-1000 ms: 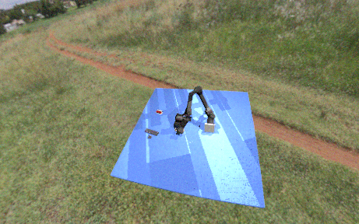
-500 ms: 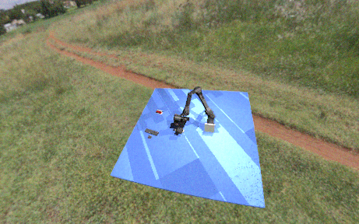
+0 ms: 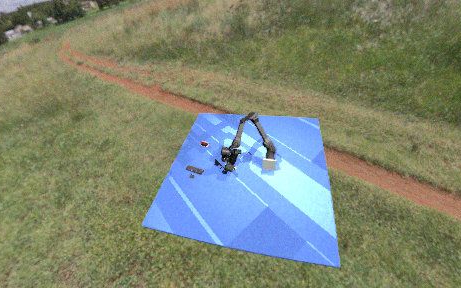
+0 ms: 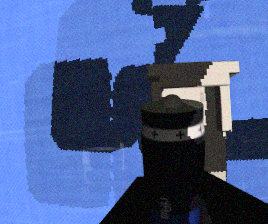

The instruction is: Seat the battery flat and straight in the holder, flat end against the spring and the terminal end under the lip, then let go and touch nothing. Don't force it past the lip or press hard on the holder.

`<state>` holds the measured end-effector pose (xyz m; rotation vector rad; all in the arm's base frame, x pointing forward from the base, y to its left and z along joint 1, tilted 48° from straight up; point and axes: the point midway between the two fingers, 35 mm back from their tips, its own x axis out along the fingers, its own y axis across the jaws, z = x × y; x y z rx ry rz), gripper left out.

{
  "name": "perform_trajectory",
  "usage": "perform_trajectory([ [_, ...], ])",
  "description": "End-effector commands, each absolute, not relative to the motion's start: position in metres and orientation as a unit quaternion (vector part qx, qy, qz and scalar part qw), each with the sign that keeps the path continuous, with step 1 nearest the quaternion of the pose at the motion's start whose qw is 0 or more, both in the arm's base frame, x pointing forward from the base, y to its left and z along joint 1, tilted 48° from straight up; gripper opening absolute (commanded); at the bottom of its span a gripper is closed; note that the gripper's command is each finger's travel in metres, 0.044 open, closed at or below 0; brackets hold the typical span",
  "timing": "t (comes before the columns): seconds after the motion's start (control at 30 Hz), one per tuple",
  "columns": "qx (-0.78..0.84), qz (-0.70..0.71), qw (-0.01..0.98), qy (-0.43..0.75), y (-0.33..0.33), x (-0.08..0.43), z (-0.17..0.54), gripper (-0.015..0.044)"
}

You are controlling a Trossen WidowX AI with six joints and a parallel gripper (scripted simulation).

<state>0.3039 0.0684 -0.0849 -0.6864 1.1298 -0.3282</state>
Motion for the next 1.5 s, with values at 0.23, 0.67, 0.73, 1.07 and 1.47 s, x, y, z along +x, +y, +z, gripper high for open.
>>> perform_trajectory([
  [0.23, -0.309, -0.161, 0.755, 0.555, 0.0648, 0.3006, -0.0894, 0.0063],
  [0.67, -0.299, -0.174, 0.735, 0.584, 0.0627, 0.3023, -0.0877, 0.0063],
  [0.73, -0.297, -0.176, 0.731, 0.588, 0.0625, 0.3025, -0.0874, 0.0063],
  [1.07, -0.288, -0.185, 0.715, 0.61, 0.0611, 0.3036, -0.0857, 0.0063],
  [1.47, -0.277, -0.194, 0.694, 0.635, 0.0597, 0.3049, -0.0837, 0.0063],
])
